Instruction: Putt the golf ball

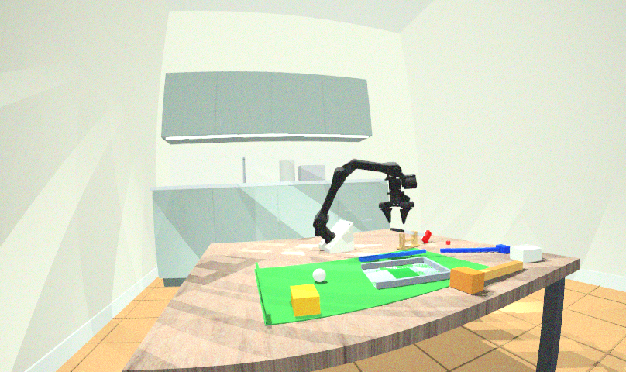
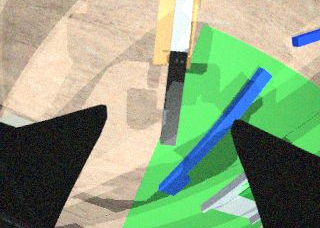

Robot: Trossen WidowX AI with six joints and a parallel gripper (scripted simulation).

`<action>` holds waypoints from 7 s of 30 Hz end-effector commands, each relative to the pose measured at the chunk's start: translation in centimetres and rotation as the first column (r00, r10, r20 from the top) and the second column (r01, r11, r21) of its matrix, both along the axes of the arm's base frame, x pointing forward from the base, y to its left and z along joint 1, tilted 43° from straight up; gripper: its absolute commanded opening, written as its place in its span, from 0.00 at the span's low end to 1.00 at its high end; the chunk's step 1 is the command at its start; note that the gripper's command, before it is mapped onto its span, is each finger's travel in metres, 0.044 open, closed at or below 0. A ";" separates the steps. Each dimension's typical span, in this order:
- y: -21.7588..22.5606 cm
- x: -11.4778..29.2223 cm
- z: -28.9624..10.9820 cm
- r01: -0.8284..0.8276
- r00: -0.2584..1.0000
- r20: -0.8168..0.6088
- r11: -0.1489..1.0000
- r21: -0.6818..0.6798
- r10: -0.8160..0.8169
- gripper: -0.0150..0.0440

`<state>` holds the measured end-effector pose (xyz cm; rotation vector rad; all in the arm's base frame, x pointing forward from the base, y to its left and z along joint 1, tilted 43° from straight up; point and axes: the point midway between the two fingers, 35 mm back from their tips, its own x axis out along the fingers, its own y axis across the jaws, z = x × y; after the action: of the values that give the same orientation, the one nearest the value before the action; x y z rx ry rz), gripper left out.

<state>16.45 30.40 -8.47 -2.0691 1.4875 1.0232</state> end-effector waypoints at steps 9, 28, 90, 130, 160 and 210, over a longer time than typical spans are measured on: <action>-1.4 0.6 -1.3 0.001 1.000 -0.007 1.000 0.001 0.000 1.00; -3.6 1.2 -3.8 0.001 1.000 -0.006 1.000 0.001 -0.001 1.00; 1.6 0.0 2.4 0.005 1.000 -0.006 1.000 -0.004 -0.005 0.25; -14.3 12.8 21.3 0.591 0.482 0.457 0.662 0.460 -0.748 0.25; -30.3 10.5 31.4 0.543 -0.264 0.447 0.251 0.801 -0.855 0.25; -36.6 10.7 27.6 0.507 -0.417 0.412 0.168 0.845 -0.811 0.25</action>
<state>27.13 -6.24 19.11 -0.5046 1.2900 -0.6006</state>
